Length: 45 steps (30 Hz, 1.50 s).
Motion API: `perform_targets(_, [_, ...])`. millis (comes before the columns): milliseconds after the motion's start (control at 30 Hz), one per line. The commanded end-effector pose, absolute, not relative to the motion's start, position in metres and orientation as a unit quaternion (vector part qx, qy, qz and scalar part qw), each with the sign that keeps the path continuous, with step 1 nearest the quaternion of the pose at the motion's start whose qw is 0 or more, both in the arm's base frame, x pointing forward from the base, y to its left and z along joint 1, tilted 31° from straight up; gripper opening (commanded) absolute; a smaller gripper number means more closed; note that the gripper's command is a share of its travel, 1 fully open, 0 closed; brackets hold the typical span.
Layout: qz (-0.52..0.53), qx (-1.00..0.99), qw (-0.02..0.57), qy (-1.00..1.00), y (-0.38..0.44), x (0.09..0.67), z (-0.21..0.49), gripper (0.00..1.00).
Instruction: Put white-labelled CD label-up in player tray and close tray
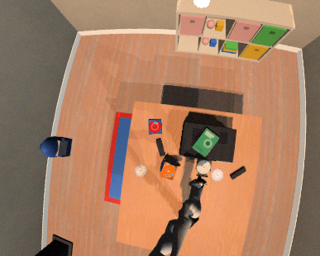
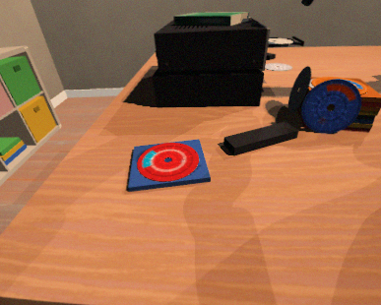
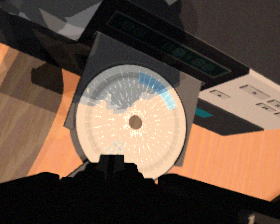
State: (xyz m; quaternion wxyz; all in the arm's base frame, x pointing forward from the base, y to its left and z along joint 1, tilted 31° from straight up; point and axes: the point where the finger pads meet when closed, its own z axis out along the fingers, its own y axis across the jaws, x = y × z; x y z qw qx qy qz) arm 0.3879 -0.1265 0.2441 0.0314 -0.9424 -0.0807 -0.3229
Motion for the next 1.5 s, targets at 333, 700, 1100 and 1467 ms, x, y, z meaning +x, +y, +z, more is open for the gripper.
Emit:
perform_targets(333, [-0.396,-0.907,0.141,0.023,-0.145,0.364,0.204,0.10])
perform_targets(700, [-0.421,-0.886,0.184,0.063,-0.150,0.354,0.188,0.10])
perform_targets(1100, [-0.431,-0.875,0.205,0.082,-0.152,0.349,0.181,0.10])
perform_targets(1467, [-0.432,-0.874,0.206,0.084,-0.152,0.349,0.180,0.10])
